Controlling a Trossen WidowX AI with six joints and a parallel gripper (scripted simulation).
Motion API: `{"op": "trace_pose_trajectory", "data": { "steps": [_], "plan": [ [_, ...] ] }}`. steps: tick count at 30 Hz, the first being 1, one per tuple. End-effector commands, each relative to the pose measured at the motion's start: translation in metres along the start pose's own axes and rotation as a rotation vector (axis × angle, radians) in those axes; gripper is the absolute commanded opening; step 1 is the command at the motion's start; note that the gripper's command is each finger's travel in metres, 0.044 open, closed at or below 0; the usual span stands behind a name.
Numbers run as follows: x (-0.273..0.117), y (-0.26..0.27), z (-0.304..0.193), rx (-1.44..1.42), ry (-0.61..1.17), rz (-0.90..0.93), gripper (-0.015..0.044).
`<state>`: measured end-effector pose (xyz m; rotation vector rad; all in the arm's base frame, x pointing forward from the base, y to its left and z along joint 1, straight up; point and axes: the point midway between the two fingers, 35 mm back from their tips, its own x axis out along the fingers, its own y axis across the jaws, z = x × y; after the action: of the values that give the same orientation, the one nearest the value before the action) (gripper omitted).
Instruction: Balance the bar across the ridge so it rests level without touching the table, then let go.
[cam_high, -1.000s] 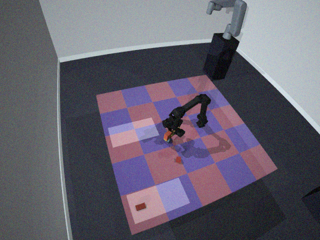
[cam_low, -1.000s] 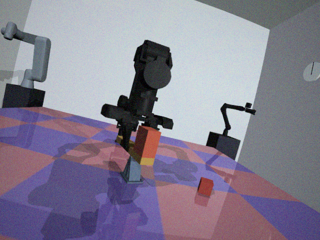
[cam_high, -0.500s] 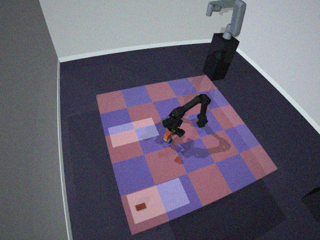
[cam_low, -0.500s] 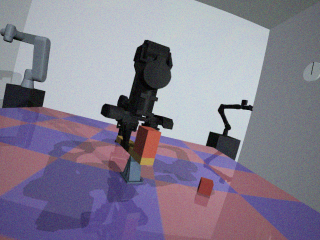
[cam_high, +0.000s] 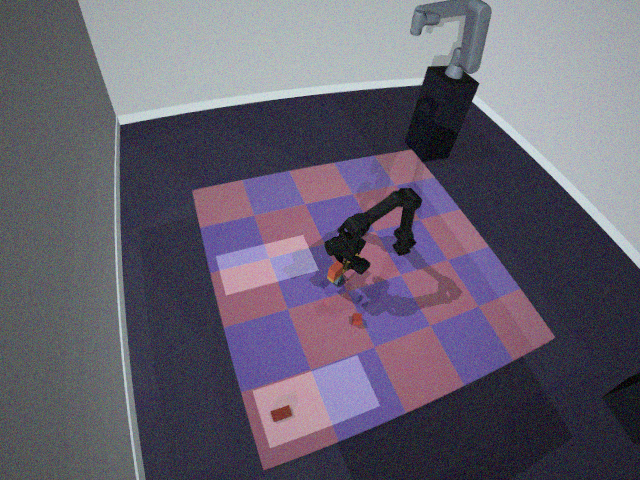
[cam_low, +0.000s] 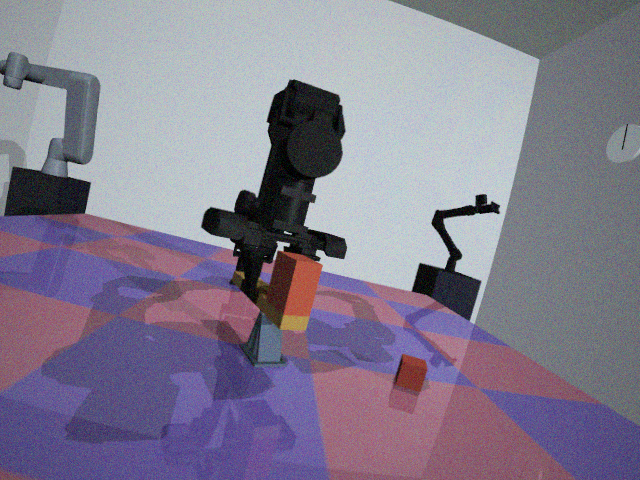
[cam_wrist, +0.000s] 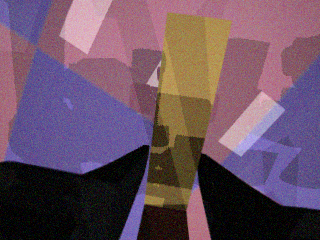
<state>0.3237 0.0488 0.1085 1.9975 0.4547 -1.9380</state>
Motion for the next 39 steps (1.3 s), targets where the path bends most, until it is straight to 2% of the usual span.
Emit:
{"op": "trace_pose_trajectory", "data": {
  "steps": [1, 11, 15, 24, 39],
  "plan": [
    [0.000, 0.000, 0.000, 0.000, 0.000, 0.000, 0.0185],
    [0.000, 0.000, 0.000, 0.000, 0.000, 0.000, 0.0440],
    [-0.007, 0.000, -0.001, 0.000, 0.000, 0.000, 0.0440],
    [-0.098, 0.000, -0.001, 0.000, 0.000, 0.000, 0.0440],
    [-0.100, 0.000, 0.000, 0.000, 0.000, 0.000, 0.0440]
  ]
}}
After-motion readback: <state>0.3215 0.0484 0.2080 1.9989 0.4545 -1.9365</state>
